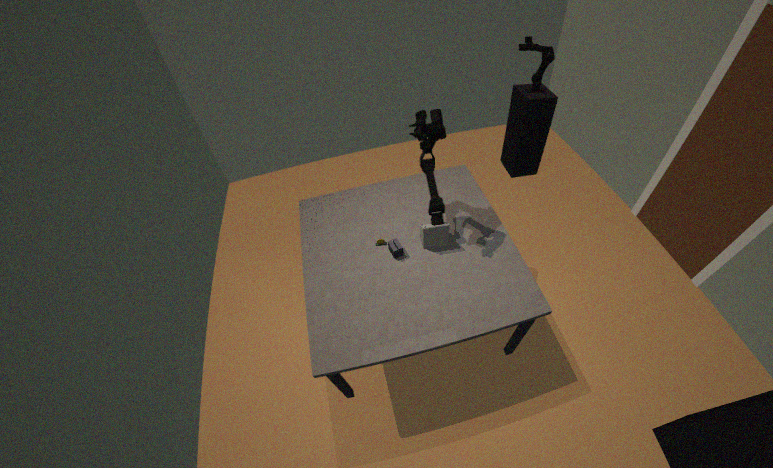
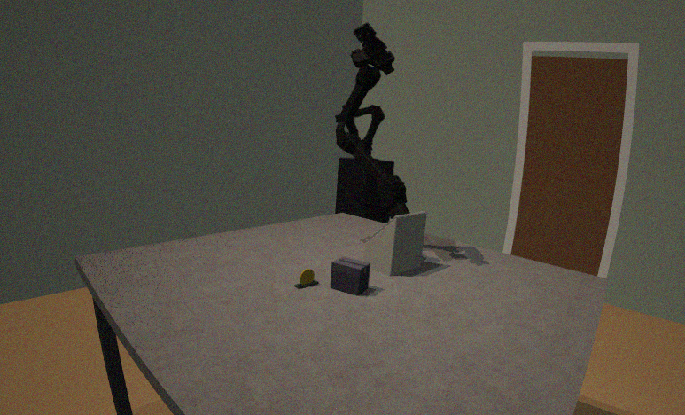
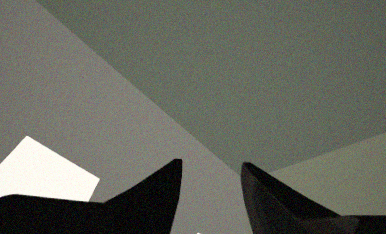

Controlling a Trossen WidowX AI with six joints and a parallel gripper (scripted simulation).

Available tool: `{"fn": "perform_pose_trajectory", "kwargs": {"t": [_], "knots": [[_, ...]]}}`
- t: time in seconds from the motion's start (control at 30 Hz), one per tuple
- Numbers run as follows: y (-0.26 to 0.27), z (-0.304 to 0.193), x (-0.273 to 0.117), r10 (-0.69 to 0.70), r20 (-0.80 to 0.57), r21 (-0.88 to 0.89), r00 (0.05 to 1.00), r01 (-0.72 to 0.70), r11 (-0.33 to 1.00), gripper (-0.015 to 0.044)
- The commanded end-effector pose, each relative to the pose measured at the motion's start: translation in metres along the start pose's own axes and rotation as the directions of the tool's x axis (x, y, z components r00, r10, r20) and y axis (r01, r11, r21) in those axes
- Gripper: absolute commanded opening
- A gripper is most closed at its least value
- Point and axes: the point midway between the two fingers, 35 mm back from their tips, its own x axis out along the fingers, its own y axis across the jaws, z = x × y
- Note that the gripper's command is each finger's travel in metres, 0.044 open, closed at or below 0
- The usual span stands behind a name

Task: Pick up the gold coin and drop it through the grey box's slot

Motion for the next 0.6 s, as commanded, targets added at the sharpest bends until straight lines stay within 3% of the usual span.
{"fn": "perform_pose_trajectory", "kwargs": {"t": [0.0,0.27,0.57], "knots": [[-0.025,0.008,0.033,-0.038,0.069,-0.160,0.997,0.049,0.986,0.0161],[-0.105,0.042,0.109,-0.186,0.269,-0.537,0.945,0.307,0.786,0.0161],[-0.214,0.136,0.173,-0.393,0.522,-0.703,0.757,0.643,0.304,0.0161]]}}
